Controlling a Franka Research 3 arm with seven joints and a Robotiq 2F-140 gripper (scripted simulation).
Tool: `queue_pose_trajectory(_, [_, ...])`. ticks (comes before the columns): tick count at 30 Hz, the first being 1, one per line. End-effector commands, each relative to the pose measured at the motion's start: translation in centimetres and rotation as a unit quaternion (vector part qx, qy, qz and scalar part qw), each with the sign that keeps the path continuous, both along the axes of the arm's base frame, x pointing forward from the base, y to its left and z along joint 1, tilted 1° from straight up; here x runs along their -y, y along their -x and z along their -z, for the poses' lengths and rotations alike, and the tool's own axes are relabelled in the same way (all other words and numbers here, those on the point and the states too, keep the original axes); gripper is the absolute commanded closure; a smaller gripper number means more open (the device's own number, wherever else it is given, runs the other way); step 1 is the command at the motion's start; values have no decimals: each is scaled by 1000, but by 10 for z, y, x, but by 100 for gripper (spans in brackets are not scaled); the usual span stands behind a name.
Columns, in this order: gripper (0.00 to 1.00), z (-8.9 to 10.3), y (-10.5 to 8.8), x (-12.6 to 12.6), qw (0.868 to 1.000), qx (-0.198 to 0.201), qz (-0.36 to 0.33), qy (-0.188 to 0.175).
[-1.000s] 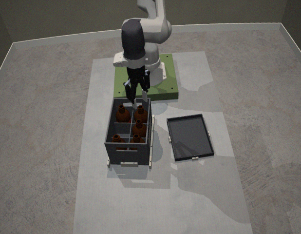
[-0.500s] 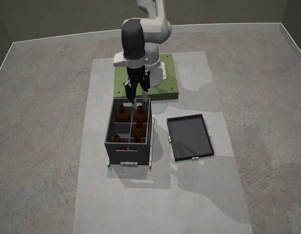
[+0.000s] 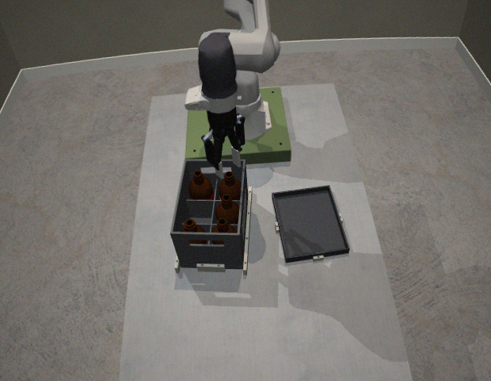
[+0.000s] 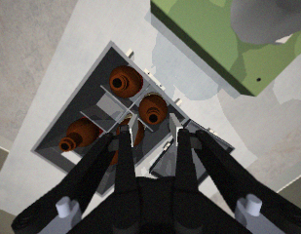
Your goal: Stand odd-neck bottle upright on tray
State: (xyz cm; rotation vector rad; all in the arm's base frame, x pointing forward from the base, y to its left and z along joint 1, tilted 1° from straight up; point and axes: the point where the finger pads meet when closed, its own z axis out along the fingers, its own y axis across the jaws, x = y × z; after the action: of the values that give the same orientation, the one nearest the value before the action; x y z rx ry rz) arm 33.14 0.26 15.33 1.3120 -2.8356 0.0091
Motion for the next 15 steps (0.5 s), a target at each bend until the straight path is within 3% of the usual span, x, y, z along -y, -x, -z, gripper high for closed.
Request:
queue_pose_trajectory(1, [56,4,-1,-2,1000,1,2,-1])
queue_pose_trajectory(15, [56,18,0,-1,1000,1,2,-1])
